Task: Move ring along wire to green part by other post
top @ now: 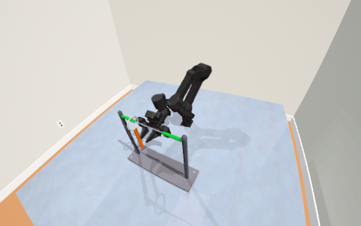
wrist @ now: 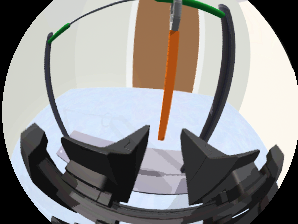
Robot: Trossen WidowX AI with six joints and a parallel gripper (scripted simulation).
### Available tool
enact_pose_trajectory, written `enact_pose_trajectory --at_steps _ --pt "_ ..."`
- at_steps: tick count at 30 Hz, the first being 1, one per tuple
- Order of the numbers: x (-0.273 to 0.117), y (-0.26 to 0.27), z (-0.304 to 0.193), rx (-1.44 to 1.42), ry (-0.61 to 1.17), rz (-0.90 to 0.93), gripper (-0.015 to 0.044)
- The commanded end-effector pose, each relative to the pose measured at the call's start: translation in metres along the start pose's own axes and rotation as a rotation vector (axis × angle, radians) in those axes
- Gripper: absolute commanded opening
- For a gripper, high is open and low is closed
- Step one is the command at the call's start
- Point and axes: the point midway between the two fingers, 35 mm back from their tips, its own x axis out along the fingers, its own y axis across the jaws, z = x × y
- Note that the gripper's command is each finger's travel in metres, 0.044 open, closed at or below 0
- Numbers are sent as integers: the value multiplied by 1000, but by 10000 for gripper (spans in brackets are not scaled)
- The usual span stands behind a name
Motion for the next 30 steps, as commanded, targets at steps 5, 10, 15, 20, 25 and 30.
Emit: enact_pose_trajectory --at_steps 5,10,15,20,25,30 --pt "12 -1 1 6 -2 -6 160" --pt "20 -1 0 6 -3 -6 160" --pt "28 -1 -1 6 -4 -6 160" --pt "36 0 -2 6 -5 -6 160" --pt "43 2 -4 7 -6 -6 160" --pt "44 2 -5 7 -6 -6 160"
